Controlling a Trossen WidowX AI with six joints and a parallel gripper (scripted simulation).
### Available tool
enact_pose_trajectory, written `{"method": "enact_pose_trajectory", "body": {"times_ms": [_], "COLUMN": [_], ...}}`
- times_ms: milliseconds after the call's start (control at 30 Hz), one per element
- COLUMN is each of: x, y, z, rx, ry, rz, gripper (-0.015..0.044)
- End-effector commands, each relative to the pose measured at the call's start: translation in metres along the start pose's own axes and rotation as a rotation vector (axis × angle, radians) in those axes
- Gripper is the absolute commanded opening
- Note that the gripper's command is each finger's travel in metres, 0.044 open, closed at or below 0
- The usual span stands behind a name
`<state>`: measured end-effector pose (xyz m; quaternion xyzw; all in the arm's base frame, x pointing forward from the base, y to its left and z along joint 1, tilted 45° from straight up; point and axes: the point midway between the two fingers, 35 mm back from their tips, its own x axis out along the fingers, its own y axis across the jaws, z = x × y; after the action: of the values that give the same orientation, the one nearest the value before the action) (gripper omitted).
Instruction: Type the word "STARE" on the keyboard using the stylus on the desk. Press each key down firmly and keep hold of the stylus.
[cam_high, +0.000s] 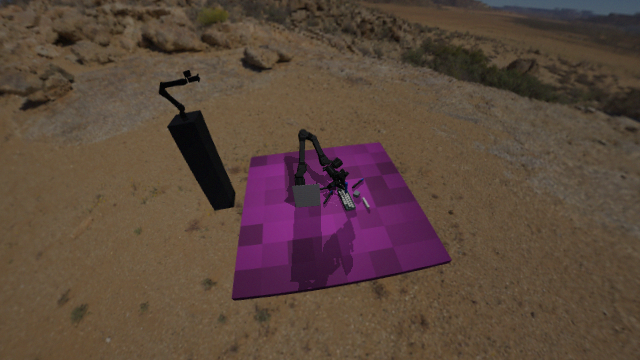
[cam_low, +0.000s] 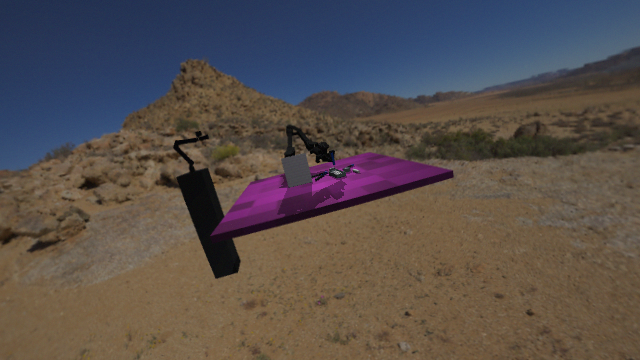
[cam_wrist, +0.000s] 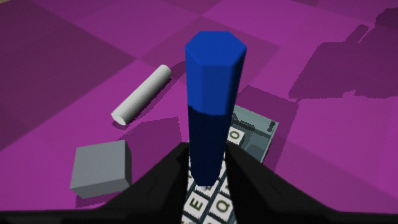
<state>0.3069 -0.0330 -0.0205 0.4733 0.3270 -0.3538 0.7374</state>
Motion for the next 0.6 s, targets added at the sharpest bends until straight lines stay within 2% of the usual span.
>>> {"method": "enact_pose_trajectory", "body": {"times_ms": [0,567], "x": [0.000,0.009], "y": [0.003,0.003], "z": [0.000,-0.018], "rx": [-0.002,-0.002], "ry": [0.001,0.002], "rz": [0.008,0.007], "gripper": [0.0000,0.0000]}}
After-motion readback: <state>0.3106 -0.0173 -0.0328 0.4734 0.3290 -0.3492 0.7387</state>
